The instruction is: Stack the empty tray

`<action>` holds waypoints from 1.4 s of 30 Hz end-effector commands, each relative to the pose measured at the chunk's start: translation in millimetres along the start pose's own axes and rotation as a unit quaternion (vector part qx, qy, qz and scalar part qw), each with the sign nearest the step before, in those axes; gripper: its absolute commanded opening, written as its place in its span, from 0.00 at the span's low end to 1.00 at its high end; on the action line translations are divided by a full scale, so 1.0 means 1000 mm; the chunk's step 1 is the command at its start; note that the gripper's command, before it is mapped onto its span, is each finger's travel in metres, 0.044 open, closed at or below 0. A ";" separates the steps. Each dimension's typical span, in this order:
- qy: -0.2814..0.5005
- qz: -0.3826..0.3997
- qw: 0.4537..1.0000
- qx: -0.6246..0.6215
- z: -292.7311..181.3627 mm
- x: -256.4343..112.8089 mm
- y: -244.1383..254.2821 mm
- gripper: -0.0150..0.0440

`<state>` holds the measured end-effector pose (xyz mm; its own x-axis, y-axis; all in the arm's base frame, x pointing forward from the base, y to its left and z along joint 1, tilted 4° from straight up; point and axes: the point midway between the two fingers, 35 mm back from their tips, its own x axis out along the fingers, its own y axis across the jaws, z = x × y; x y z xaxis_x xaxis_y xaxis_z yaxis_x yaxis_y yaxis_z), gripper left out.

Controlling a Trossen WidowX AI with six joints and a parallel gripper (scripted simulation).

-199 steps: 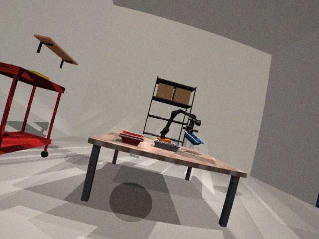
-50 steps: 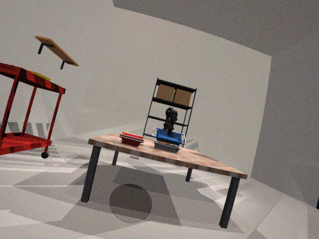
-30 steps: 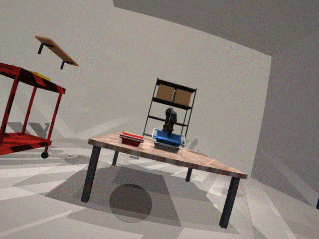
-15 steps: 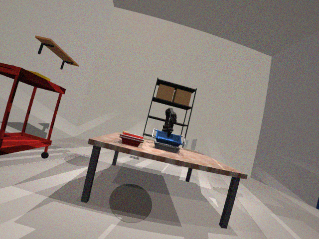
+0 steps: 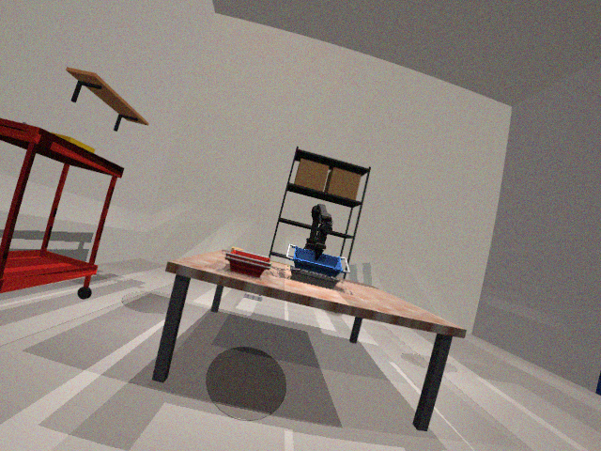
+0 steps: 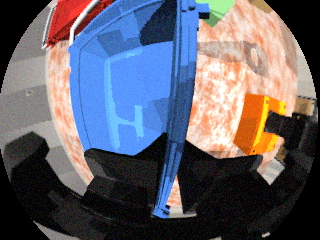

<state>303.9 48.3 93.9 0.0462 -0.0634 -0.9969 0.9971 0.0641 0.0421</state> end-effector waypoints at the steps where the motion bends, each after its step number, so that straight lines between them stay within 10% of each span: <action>1: 0.000 -0.005 1.000 0.000 0.000 0.006 -0.004 0.25; 42: 0.000 -0.005 1.000 0.000 0.000 0.019 -0.009 0.25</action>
<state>298.8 47.0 79.3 0.0562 -0.0626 -0.9965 0.9966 0.0637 0.0522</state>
